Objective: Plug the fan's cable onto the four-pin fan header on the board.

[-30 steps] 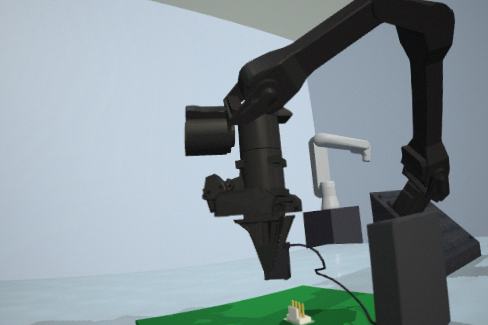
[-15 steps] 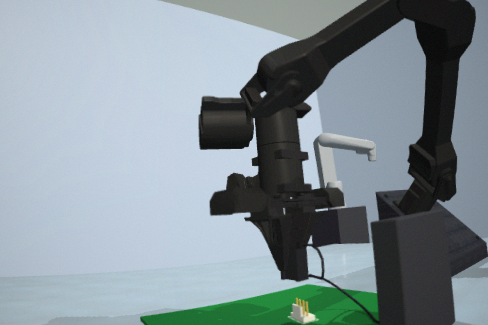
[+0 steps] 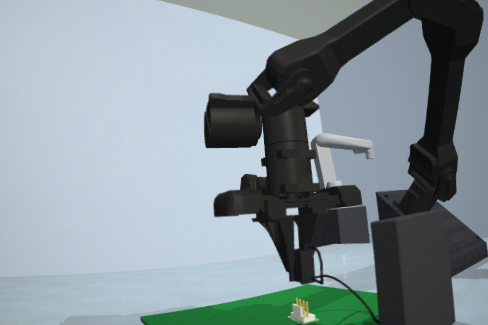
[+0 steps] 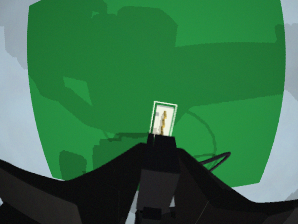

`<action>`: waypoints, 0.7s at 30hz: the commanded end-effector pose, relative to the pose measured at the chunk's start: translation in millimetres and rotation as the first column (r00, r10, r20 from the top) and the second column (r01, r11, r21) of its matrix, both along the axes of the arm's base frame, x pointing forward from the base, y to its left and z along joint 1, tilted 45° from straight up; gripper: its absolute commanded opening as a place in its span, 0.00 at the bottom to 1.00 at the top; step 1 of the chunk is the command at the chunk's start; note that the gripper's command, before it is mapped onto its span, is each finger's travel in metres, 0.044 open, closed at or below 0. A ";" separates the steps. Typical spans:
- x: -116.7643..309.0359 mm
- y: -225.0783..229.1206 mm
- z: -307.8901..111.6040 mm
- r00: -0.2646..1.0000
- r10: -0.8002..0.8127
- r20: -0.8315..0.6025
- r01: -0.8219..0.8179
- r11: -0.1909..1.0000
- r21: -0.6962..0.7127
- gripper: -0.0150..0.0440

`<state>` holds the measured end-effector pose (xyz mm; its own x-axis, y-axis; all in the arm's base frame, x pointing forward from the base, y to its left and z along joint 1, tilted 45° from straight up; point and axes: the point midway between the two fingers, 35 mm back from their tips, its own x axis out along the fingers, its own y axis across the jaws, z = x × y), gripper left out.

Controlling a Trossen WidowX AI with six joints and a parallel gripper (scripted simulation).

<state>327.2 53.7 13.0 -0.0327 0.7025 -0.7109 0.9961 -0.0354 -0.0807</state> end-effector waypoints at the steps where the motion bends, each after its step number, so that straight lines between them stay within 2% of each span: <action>1: -2.0 1.3 0.0 1.000 -0.008 -0.011 0.008 1.000 0.004 0.25; 21: -6.2 -7.5 -5.5 1.000 -0.009 -0.012 0.009 1.000 0.004 0.25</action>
